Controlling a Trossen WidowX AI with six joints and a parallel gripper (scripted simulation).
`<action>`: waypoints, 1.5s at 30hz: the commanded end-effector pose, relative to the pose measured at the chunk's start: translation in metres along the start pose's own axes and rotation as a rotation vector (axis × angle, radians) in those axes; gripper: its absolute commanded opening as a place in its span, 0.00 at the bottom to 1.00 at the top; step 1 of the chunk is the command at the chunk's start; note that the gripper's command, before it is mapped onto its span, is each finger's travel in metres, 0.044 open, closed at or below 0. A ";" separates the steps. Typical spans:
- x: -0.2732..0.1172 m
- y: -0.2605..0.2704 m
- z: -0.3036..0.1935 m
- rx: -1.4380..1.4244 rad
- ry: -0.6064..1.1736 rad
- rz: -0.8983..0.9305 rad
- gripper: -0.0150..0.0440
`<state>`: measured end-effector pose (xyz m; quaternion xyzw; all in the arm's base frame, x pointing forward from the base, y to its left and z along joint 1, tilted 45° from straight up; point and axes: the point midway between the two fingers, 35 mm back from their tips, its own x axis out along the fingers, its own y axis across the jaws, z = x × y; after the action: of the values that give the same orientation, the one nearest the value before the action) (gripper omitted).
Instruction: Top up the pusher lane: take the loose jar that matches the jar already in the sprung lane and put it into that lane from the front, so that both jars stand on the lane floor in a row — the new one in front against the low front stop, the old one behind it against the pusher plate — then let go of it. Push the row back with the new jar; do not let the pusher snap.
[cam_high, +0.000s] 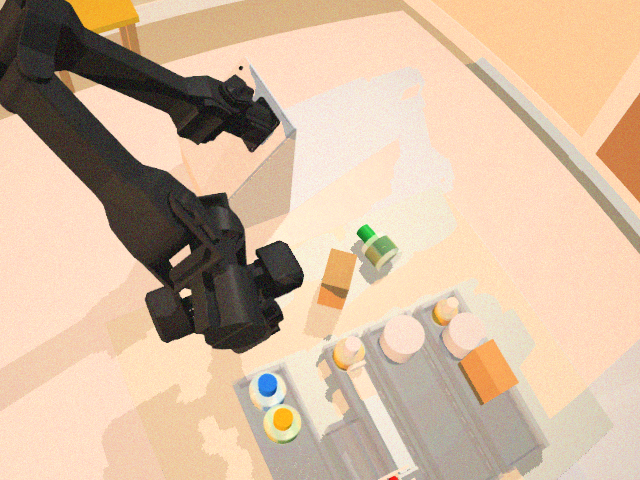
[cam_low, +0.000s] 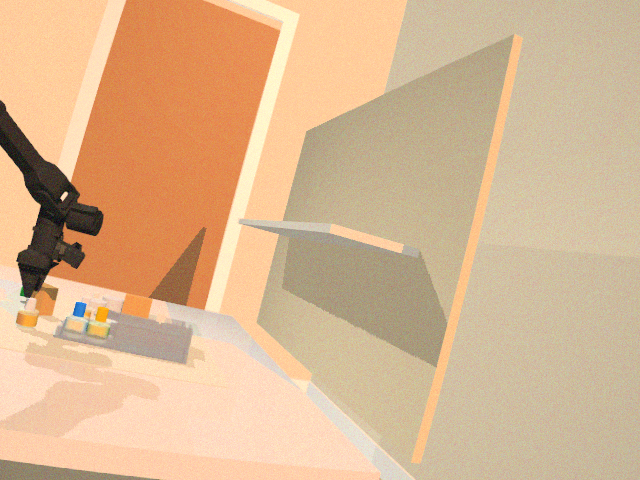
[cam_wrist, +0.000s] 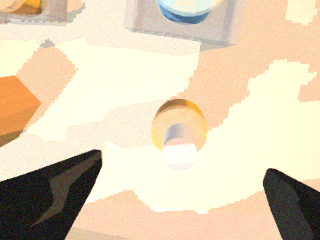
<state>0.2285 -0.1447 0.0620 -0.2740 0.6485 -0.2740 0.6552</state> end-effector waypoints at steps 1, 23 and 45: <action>0.005 0.003 0.001 -0.010 0.001 0.002 1.00; 0.039 0.003 0.002 -0.010 0.002 0.002 1.00; 0.049 0.002 0.001 -0.010 0.002 0.001 0.54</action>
<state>0.2298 -0.1787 0.0273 -0.2765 0.6489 -0.2747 0.6534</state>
